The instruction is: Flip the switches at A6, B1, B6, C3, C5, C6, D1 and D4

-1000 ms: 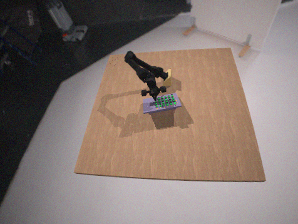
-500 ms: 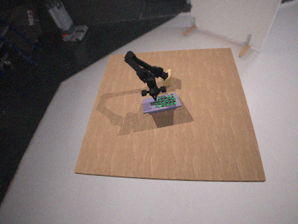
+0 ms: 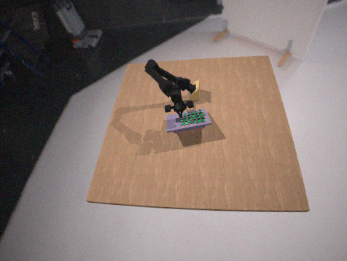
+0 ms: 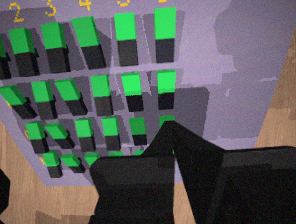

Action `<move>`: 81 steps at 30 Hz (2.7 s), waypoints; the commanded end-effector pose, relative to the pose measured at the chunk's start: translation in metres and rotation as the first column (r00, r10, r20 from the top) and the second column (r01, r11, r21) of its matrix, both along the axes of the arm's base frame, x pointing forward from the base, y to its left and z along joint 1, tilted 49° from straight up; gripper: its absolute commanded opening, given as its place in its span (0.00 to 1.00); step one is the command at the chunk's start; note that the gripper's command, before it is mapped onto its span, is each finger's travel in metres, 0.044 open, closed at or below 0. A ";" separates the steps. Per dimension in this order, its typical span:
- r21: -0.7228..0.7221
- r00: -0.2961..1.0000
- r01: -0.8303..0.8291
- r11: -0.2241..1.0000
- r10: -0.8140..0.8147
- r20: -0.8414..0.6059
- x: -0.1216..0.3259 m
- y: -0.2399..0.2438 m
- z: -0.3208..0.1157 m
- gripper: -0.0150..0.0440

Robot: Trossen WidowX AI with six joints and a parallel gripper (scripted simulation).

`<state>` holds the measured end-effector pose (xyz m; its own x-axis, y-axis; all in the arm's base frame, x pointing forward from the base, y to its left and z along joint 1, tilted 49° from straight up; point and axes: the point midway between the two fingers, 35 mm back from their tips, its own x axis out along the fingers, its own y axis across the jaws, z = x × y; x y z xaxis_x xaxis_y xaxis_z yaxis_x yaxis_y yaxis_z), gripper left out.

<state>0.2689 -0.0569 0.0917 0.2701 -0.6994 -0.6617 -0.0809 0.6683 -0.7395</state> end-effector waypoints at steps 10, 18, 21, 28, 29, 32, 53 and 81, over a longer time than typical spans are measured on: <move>0.004 1.000 -0.002 1.000 0.002 -0.005 0.000 -0.001 -0.003 0.25; 0.004 1.000 -0.002 1.000 0.002 -0.004 0.000 -0.002 -0.003 0.25; 0.004 1.000 -0.002 1.000 0.002 -0.004 0.001 -0.002 -0.004 0.25; 0.004 1.000 -0.002 1.000 0.002 -0.004 0.001 -0.003 -0.004 0.25; 0.001 1.000 -0.001 1.000 0.001 0.001 0.001 -0.001 -0.001 0.25; 0.008 1.000 -0.011 1.000 0.011 0.004 -0.007 0.022 0.017 0.25; 0.016 1.000 -0.022 1.000 0.022 0.008 -0.086 0.120 -0.069 0.25; 0.015 0.999 -0.041 0.999 0.041 0.029 -0.075 0.088 -0.101 0.25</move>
<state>0.1945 0.0357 -0.0066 0.3183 -0.6717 -0.6690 -0.0831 0.6832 -0.7255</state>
